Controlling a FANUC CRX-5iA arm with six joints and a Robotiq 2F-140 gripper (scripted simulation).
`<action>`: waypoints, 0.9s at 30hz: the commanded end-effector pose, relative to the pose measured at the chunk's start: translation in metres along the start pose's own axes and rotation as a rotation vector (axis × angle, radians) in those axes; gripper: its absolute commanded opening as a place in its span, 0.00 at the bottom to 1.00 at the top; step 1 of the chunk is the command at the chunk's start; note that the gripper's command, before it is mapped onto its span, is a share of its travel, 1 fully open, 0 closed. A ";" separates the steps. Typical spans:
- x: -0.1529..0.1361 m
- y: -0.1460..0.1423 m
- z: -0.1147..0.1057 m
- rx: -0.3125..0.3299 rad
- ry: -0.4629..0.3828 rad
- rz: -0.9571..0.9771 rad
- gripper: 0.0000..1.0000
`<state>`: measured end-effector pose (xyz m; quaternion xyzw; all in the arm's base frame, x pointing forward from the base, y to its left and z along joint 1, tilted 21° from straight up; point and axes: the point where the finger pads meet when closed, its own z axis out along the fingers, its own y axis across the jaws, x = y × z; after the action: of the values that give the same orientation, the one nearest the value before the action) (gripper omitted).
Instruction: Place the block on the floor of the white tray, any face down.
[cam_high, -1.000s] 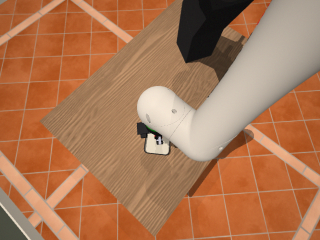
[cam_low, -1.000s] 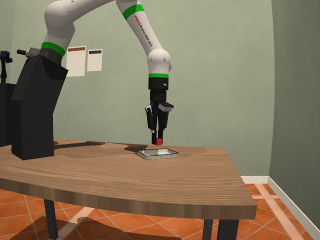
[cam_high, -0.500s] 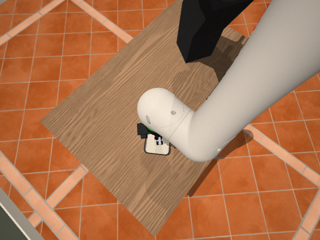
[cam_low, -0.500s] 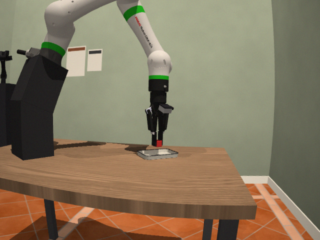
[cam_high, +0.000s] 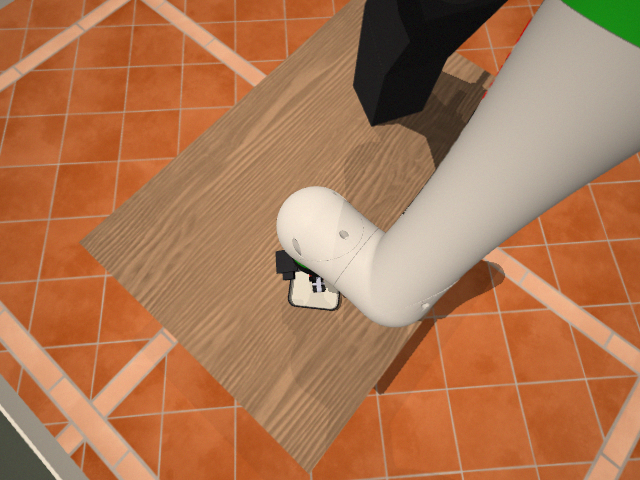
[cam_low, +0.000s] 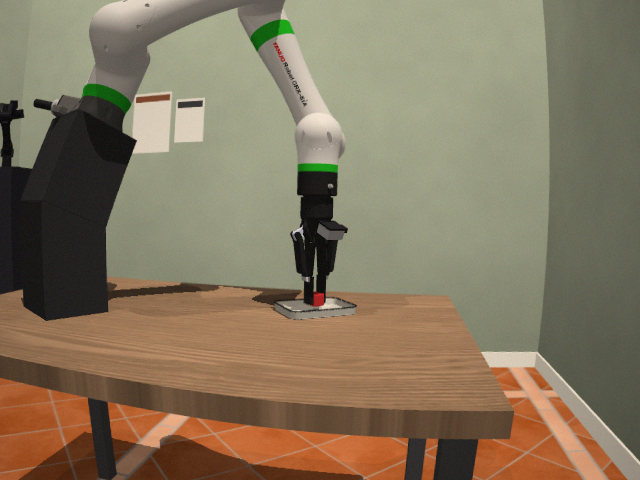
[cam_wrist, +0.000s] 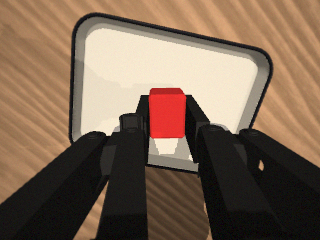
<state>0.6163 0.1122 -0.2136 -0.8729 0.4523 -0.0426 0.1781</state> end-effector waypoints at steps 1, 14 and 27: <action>0.001 -0.001 0.006 0.001 0.001 0.000 0.10; 0.001 -0.001 0.009 0.001 0.001 0.000 0.10; 0.001 -0.001 0.010 0.001 0.001 0.000 0.10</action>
<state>0.6192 0.1149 -0.2228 -0.8729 0.4523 -0.0425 0.1781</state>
